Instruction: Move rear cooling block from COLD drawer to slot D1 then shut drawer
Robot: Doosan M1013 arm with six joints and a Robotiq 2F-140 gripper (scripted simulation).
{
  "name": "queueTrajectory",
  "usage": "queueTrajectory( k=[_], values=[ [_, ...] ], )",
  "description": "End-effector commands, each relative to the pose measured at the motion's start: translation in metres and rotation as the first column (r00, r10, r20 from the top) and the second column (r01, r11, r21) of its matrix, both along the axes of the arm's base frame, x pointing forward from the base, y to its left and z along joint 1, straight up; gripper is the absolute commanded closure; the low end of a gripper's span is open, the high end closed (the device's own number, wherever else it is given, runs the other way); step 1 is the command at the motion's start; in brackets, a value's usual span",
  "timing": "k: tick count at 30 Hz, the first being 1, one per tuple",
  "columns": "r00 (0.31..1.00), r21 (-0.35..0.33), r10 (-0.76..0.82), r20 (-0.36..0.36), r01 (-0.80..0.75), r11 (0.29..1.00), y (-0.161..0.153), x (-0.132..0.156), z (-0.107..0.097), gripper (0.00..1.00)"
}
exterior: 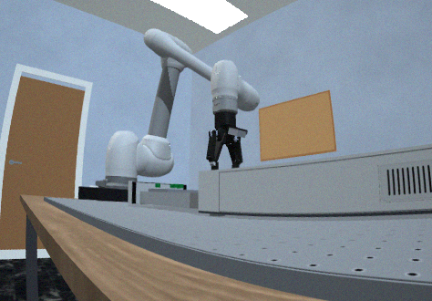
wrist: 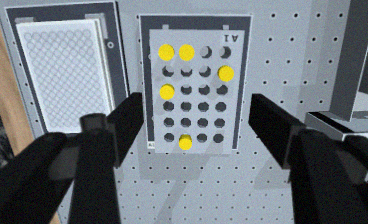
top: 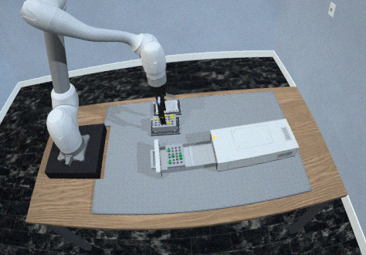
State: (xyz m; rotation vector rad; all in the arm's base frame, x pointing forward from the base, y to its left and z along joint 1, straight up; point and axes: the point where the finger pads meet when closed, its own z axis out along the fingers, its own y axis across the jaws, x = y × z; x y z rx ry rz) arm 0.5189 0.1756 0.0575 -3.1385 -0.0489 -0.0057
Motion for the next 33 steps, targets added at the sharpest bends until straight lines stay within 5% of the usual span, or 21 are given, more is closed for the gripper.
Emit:
queueTrajectory(
  k=[1,33],
  values=[
    [1.0,0.001,0.0,0.001,0.0,1.0,0.0,0.0,0.004,0.34],
    [1.0,0.001,0.0,0.001,0.0,1.0,0.0,0.0,0.042,0.34]
  ],
)
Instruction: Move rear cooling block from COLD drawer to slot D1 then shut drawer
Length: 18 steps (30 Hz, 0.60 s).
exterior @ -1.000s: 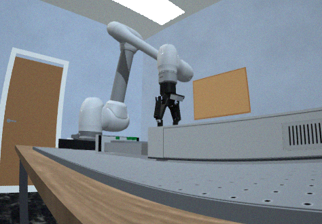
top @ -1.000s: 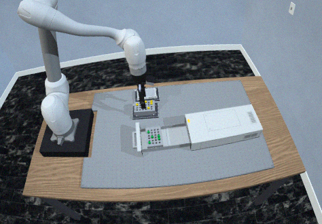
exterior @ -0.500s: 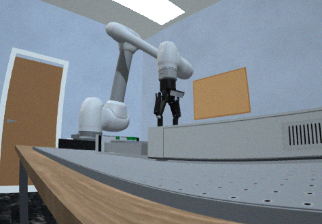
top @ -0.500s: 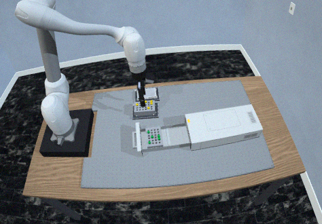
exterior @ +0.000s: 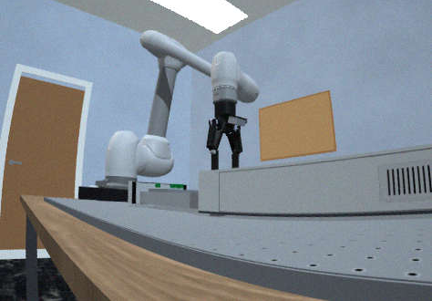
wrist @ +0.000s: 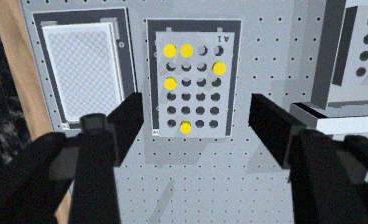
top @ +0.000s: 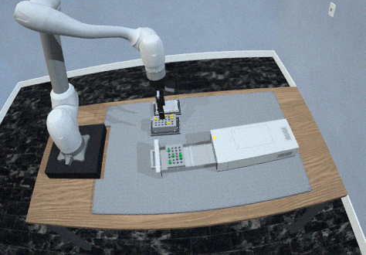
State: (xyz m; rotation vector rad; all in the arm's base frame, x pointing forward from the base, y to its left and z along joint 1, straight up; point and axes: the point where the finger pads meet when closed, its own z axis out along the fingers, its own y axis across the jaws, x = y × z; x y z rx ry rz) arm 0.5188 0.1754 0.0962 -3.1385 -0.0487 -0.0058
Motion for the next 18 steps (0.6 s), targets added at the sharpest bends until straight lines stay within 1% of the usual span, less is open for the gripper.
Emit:
queueTrajectory(
  k=[1,18],
  values=[
    [1.0,0.001,0.0,0.001,0.0,1.0,0.0,0.0,0.004,0.34],
    [1.0,0.001,0.0,0.001,0.0,1.0,0.0,0.0,0.024,0.34]
  ],
)
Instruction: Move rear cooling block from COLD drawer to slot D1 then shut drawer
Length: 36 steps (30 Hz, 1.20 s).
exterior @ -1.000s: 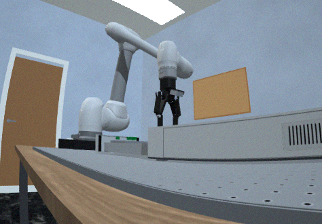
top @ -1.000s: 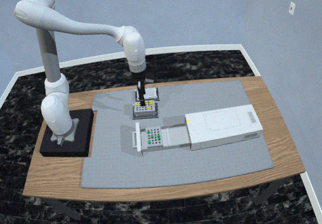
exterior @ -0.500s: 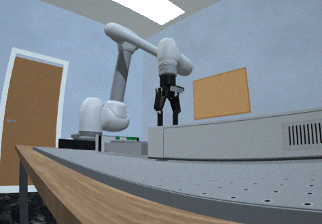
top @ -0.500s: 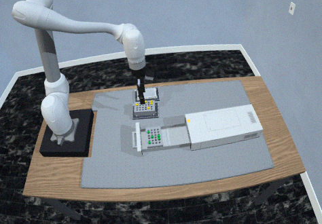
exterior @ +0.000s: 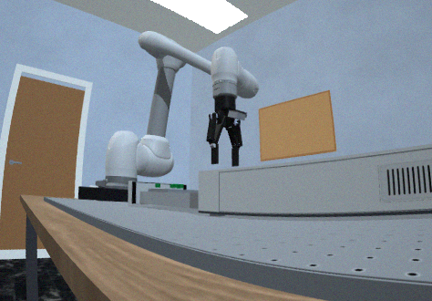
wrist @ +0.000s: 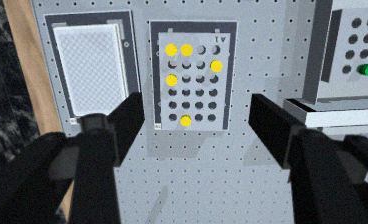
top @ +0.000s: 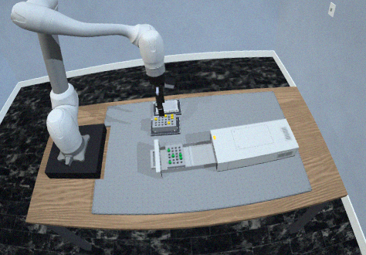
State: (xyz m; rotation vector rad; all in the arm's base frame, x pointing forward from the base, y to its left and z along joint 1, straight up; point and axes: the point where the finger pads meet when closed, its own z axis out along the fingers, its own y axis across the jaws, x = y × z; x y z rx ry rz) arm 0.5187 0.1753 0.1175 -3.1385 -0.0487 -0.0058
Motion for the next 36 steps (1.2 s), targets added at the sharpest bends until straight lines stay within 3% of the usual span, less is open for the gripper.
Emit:
queueTrajectory(
  k=[1,4,5,14,26,36],
  values=[
    [1.0,0.001,0.0,0.001,0.0,1.0,0.0,0.0,0.004,0.34],
    [1.0,0.001,0.0,0.001,0.0,1.0,0.0,0.0,0.007,0.34],
    [1.0,0.001,-0.027,0.001,0.027,1.0,-0.004,-0.001,0.007,0.9],
    [0.977,0.002,-0.212,0.0,0.212,0.977,-0.03,-0.012,0.005,0.9],
    [0.887,0.002,-0.462,-0.001,0.462,0.887,-0.067,-0.027,0.003,0.9],
    [0.734,0.003,-0.679,-0.003,0.679,0.734,-0.103,-0.042,0.001,0.9]
  ],
)
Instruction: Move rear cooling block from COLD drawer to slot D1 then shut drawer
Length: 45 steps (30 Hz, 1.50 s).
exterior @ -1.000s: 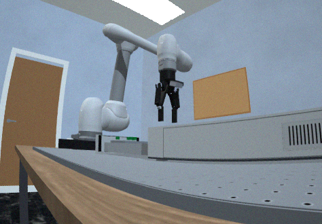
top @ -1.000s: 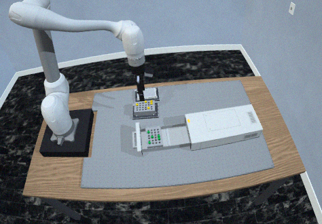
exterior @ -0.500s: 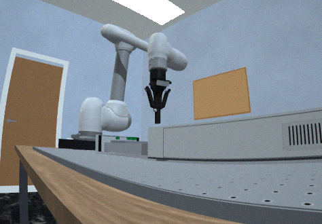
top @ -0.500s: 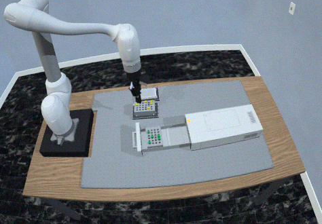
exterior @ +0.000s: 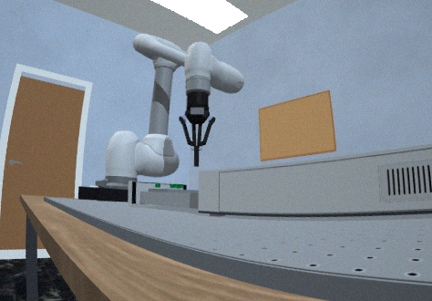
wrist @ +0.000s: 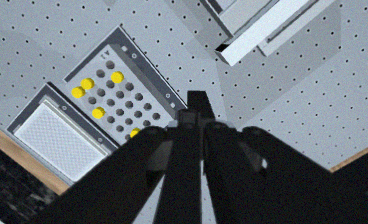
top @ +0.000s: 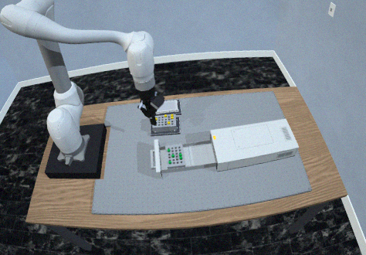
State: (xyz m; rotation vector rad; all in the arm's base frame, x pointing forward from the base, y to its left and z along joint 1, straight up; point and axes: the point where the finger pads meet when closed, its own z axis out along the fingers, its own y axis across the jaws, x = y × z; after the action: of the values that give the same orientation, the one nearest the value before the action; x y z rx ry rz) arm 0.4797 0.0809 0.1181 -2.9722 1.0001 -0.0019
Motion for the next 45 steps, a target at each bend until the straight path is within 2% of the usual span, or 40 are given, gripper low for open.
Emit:
queueTrajectory(
  k=[1,5,7,14,22,24,33,45],
  values=[
    [0.996,-0.001,-0.093,0.001,0.093,0.996,-0.013,-0.005,0.0,0.9],
    [0.98,-0.001,-0.199,0.001,0.199,0.98,-0.027,-0.011,-0.001,0.9],
    [0.98,-0.001,-0.199,0.001,0.199,0.98,-0.027,-0.011,-0.001,0.9],
    [0.926,0.0,-0.377,0.0,0.377,0.926,-0.053,-0.021,-0.003,0.9],
    [0.825,0.0,-0.565,-0.001,0.565,0.825,-0.083,-0.034,-0.005,0.9],
    [0.825,0.0,-0.565,-0.001,0.565,0.825,-0.083,-0.034,-0.005,0.9],
    [0.679,0.0,-0.734,-0.002,0.734,0.679,-0.116,-0.047,-0.007,0.9],
    [0.679,0.0,-0.734,-0.002,0.734,0.679,-0.153,-0.062,-0.009,0.9]
  ],
)
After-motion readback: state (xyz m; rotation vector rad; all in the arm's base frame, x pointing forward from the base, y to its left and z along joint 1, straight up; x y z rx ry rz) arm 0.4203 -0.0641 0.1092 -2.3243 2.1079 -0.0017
